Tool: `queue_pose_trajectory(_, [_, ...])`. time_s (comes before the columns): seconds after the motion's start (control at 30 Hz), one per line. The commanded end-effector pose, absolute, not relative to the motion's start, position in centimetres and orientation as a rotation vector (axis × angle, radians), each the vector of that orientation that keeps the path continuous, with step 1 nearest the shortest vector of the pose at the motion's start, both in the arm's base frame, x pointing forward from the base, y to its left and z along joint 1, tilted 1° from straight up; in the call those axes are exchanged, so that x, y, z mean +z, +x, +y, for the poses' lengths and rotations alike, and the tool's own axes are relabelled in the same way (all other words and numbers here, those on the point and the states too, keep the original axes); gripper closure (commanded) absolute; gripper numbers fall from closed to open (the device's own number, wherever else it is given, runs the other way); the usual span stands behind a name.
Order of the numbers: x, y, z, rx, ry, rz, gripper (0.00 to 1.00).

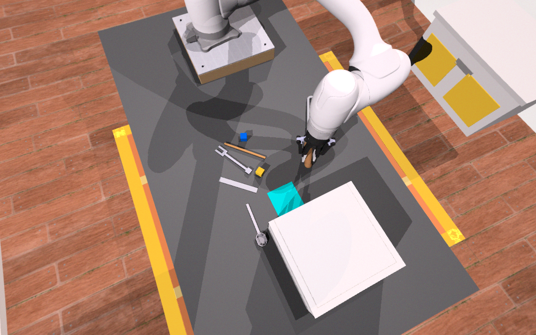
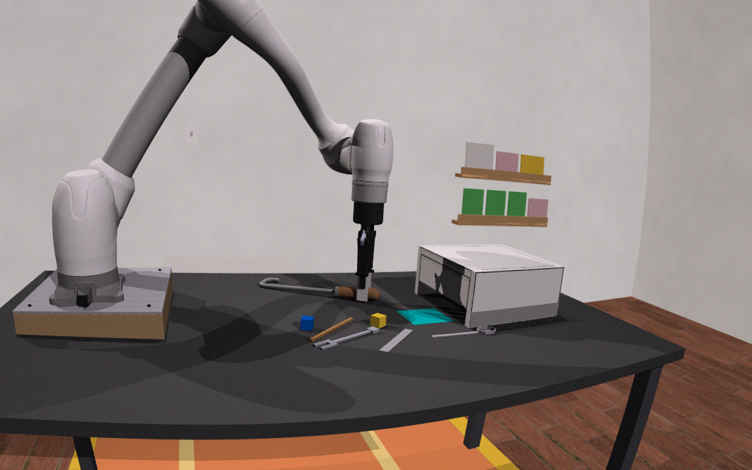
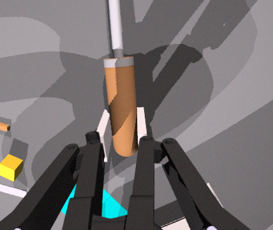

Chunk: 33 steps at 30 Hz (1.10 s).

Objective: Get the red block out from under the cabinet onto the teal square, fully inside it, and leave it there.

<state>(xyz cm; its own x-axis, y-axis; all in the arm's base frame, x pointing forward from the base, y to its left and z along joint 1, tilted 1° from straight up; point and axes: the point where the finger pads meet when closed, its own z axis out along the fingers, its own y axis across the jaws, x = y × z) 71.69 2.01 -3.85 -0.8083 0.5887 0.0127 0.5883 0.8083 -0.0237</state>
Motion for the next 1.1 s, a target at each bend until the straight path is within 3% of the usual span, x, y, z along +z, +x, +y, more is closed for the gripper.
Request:
queue_pose_trajectory(0.0, [-3.8,71.5,2.0,0.024,-0.968,-2.967,1.0])
queue_pose_trajectory(1.07, [-3.8,70.4,2.0,0.027,-1.235,-2.867,1.0])
